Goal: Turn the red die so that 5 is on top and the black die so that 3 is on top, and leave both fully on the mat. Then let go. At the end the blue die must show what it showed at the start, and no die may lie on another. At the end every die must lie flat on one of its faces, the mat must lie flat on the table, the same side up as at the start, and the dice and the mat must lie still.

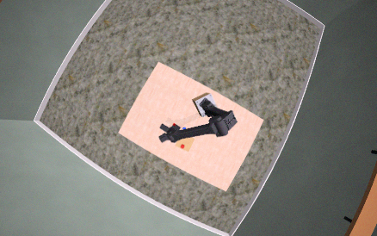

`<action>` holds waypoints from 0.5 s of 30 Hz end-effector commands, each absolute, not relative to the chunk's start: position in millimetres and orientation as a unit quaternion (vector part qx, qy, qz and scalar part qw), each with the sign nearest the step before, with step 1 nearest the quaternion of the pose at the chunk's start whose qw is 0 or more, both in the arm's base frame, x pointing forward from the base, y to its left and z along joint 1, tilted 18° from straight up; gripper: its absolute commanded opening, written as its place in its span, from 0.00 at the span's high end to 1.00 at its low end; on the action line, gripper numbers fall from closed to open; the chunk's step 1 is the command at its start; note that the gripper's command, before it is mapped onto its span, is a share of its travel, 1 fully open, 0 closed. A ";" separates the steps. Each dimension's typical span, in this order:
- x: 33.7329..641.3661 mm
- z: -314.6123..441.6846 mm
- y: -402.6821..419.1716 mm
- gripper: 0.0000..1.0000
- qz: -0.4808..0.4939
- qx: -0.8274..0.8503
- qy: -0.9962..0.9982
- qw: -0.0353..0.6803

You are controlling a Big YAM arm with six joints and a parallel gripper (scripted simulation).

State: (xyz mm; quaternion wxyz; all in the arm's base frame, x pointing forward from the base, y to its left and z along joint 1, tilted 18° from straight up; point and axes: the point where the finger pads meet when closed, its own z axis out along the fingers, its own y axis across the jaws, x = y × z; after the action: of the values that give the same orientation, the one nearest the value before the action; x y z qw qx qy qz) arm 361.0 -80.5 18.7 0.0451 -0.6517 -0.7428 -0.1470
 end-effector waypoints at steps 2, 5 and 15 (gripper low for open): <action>363.1 15.6 -89.4 0.00 -0.154 -0.577 -0.802 0.025; 376.9 23.8 -95.2 0.00 -0.158 -0.541 -0.826 0.003; 361.5 10.8 -89.5 0.00 -0.156 -0.391 -0.907 -0.008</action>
State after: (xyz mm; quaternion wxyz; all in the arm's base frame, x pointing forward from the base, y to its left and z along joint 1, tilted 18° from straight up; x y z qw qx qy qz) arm 360.9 -81.5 14.4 0.0085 -0.4610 -0.8740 -0.1534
